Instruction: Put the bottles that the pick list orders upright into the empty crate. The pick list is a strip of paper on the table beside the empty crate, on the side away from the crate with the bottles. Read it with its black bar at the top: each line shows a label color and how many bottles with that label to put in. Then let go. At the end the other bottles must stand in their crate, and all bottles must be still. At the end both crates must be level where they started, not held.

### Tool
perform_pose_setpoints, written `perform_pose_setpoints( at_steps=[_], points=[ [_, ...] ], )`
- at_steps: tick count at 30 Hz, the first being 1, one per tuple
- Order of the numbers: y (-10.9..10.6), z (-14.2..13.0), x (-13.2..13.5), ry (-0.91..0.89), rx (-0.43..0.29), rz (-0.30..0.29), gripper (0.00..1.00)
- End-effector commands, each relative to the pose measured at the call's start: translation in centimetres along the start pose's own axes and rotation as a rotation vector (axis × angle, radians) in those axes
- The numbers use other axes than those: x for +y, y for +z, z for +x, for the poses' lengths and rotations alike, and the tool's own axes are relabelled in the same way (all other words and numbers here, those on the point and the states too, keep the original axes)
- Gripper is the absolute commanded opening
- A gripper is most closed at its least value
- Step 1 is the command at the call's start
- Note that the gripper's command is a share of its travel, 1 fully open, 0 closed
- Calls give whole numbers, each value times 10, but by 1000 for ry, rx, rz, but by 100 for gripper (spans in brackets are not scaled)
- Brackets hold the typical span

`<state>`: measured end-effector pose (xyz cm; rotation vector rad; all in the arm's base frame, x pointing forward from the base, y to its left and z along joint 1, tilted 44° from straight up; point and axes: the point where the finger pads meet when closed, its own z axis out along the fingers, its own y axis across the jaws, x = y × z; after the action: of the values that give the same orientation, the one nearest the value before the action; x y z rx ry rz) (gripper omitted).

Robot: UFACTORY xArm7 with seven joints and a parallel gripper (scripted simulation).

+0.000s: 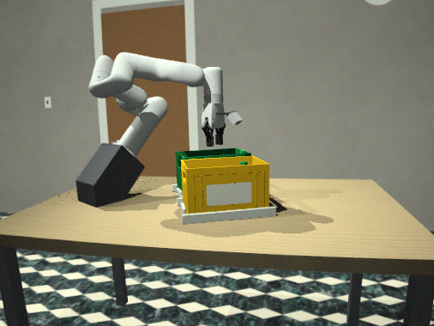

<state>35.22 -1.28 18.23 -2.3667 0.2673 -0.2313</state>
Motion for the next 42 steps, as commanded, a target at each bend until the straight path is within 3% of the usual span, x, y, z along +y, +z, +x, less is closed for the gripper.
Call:
perform_pose_setpoints(
  at_steps=[1,10,42],
  points=[
    [-16,1,0,1,3,-1,65],
    [-16,6,1,1,3,-1,65],
    [-17,148,47,1,4,-1,65]
  ],
)
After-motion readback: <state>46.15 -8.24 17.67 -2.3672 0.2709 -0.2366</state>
